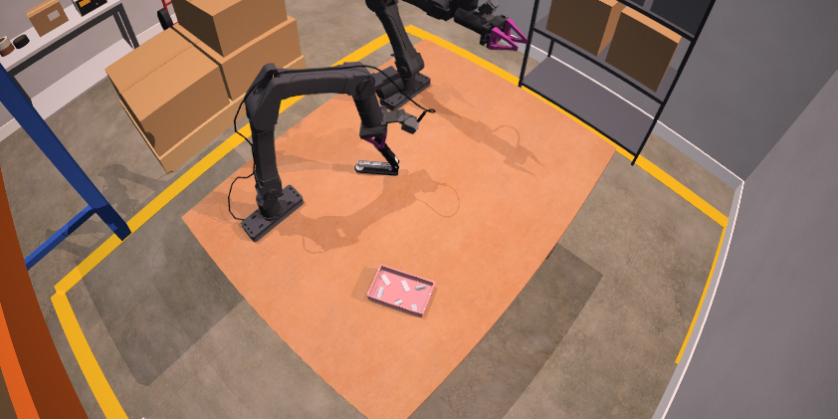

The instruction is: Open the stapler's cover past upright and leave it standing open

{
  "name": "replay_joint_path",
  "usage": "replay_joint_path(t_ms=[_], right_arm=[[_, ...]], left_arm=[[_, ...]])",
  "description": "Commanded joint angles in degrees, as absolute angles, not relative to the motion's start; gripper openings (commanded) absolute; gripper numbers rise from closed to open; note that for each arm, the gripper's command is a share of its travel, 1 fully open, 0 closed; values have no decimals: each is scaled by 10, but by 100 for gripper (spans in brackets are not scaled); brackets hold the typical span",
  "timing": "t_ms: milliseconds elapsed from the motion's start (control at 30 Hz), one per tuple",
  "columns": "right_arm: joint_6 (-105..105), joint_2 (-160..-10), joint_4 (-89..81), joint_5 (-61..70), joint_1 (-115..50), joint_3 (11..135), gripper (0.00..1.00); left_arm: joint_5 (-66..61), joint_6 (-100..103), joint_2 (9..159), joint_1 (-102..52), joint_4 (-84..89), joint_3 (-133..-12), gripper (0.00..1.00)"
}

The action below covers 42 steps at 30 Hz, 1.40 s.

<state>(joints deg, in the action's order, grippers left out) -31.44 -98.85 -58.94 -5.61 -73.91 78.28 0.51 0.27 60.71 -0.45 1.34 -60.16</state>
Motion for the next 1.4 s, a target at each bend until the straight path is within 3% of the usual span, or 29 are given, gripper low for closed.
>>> replay_joint_path(t_ms=[0, 500, 1000, 1367], right_arm=[[-301, -1011, -633, -39, -728, 827, 17], [-303, -1013, -635, -42, -730, 831, 17], [-303, -1013, -635, -42, -730, 831, 17], [-303, -1013, -635, -42, -730, 831, 17]], left_arm=[[1, 0, 593, 3, -3, -598, 55], [-121, -92, 527, -28, 226, -614, 55], [-309, -240, 391, -94, 666, -671, 55], [-374, -301, 327, -155, 870, -709, 55]])
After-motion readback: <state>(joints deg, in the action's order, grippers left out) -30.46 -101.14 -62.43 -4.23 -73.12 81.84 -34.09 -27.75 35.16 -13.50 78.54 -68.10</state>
